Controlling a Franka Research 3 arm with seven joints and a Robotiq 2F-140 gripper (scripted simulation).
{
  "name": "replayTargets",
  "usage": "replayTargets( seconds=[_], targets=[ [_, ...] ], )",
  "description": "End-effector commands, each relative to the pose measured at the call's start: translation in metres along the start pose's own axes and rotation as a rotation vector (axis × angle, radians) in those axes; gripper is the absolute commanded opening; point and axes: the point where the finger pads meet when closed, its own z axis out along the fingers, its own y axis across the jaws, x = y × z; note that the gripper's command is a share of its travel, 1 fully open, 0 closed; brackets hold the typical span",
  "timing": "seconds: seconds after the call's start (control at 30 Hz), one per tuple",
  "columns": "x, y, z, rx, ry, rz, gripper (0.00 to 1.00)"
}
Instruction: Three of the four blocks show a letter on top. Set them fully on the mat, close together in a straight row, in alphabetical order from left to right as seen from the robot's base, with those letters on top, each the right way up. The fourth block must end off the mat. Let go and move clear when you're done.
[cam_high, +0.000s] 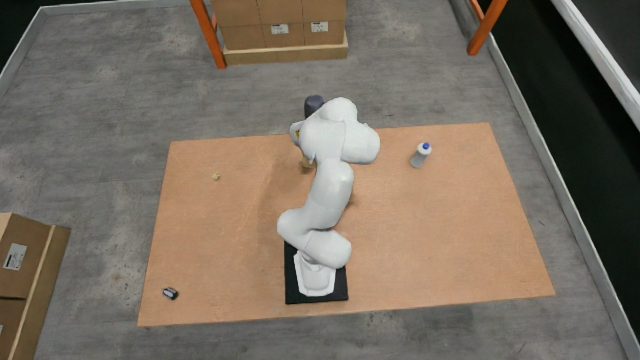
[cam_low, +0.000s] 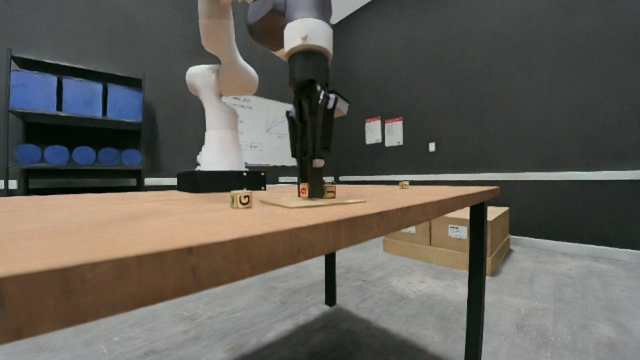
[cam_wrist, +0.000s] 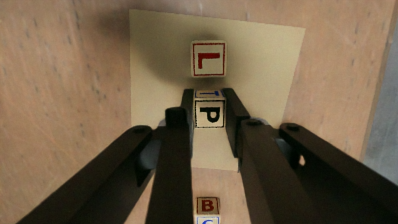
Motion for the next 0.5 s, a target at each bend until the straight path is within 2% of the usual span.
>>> replayTargets(
  seconds=[0.0,0.47],
  targets=[
    [-0.001,0.0013,-0.0007,-0.003,0.0,0.008,0.22],
    [-0.001,0.0014,0.001,-0.003,0.0,0.008,0.22]
  ],
)
